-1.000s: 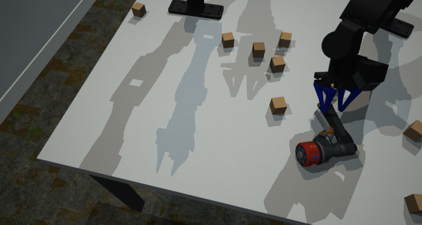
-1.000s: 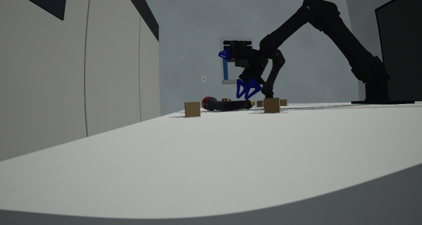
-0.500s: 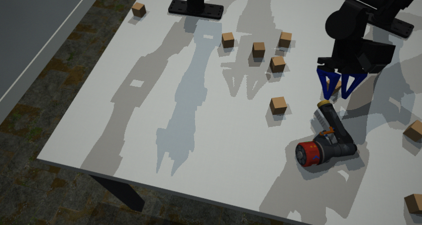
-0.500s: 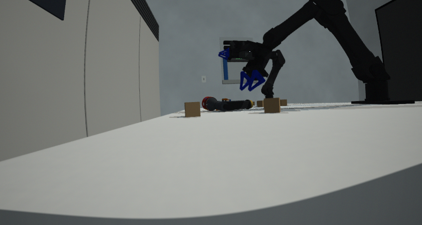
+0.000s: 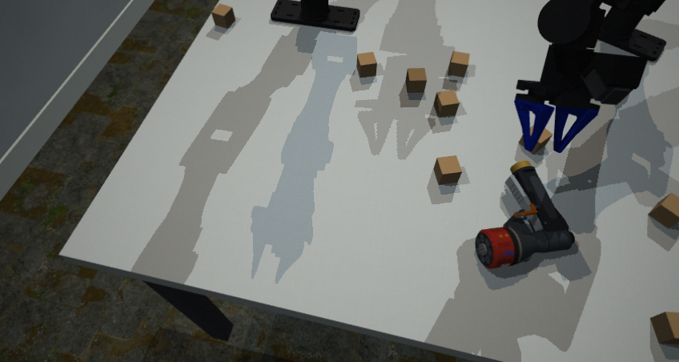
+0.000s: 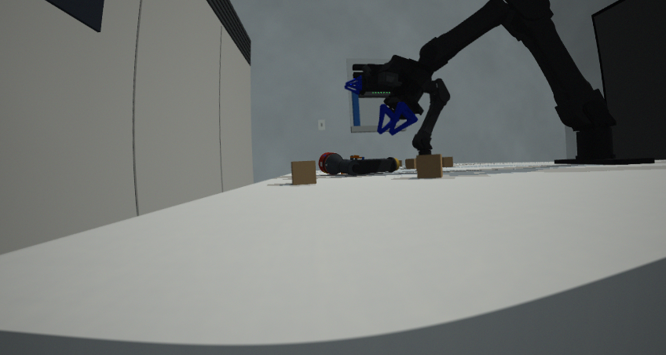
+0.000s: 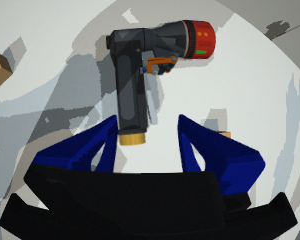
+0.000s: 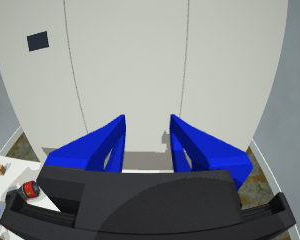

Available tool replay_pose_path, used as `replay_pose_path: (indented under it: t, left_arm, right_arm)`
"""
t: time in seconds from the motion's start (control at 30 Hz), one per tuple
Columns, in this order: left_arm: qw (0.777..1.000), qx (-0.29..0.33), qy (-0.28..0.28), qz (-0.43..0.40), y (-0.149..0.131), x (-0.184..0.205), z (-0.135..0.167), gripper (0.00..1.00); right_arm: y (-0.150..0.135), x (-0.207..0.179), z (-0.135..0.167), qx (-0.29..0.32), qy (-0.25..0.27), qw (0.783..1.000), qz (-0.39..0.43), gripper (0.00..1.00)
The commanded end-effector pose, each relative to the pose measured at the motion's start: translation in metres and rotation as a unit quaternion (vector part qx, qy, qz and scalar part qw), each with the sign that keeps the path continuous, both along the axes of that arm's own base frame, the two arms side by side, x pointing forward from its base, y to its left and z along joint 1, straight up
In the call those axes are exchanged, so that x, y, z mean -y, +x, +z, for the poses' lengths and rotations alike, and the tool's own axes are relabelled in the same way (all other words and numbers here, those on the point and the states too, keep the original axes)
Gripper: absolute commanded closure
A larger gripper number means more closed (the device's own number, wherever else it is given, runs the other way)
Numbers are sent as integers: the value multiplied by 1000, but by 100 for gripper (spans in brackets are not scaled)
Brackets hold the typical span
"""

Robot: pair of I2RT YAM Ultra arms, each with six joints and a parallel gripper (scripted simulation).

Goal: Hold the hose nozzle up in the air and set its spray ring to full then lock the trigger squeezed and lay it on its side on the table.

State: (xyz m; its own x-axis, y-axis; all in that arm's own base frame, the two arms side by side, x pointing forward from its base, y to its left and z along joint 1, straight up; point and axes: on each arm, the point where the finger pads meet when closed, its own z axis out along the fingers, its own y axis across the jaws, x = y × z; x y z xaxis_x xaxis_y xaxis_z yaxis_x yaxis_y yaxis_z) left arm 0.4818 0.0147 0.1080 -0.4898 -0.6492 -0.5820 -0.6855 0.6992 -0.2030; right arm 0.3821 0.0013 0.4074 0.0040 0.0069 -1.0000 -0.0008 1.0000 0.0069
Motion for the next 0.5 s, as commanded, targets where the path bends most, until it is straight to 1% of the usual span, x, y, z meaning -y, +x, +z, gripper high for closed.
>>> replay_pose_path:
  t: [0.0, 0.33, 0.4, 0.43, 0.47]
  left_arm:
    - [998, 50, 8, -46, 7, -2, 37, 49]
    - [980, 143, 41, -135, 0, 1, 111, 49]
    - [980, 143, 41, -135, 0, 1, 111, 49]
    - [978, 149, 45, -141, -1, 2, 117, 49]
    - [975, 160, 50, -148, -3, 2, 125, 49]
  right_arm:
    - [-8, -5, 29, 34, -3, 999, 5, 63]
    - [-8, 0, 15, 23, -3, 1000, -1, 63]
    - [-8, 0, 15, 23, -3, 1000, -1, 63]
    - [-3, 1, 7, 11, -2, 1000, -1, 63]
    - [-7, 2, 10, 18, -3, 1000, -3, 63]
